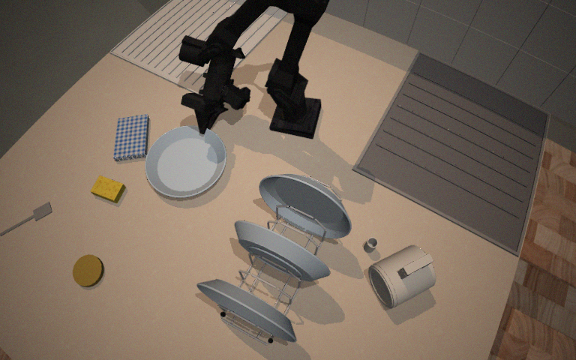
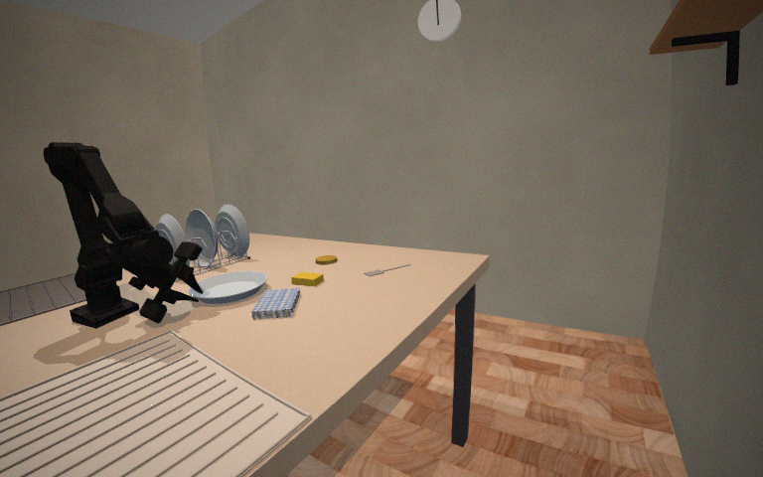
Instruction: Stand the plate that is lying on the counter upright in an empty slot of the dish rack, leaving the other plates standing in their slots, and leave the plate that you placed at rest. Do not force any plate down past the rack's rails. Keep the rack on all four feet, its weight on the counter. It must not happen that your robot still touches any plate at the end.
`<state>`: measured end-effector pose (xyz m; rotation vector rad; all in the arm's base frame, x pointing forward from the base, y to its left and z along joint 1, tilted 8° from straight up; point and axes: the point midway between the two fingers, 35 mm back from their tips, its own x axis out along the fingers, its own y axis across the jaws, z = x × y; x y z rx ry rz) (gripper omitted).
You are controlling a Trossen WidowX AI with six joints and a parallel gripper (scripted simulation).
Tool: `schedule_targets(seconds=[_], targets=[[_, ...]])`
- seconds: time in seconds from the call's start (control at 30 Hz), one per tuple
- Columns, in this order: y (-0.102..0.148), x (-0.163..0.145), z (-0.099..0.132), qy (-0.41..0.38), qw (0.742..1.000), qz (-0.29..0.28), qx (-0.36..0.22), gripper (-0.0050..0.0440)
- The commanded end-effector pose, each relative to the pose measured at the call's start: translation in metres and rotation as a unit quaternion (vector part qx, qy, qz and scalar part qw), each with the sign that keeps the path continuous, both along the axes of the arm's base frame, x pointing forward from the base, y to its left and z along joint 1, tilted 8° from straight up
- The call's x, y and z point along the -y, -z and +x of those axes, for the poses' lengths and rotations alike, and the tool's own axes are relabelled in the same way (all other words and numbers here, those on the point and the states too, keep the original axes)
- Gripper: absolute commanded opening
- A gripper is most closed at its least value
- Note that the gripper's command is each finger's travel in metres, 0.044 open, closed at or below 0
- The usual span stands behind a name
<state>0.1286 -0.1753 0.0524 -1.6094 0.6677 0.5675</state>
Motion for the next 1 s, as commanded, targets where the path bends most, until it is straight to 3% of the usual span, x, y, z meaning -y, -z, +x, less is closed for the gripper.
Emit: schedule_targets(seconds=[0.0,0.97], targets=[[0.0013,0.0,0.0001,0.002,1.0,0.002,-0.003,0.0086],[0.0006,0.0003,0.0013,0.0,1.0,0.0,0.0,0.0072]])
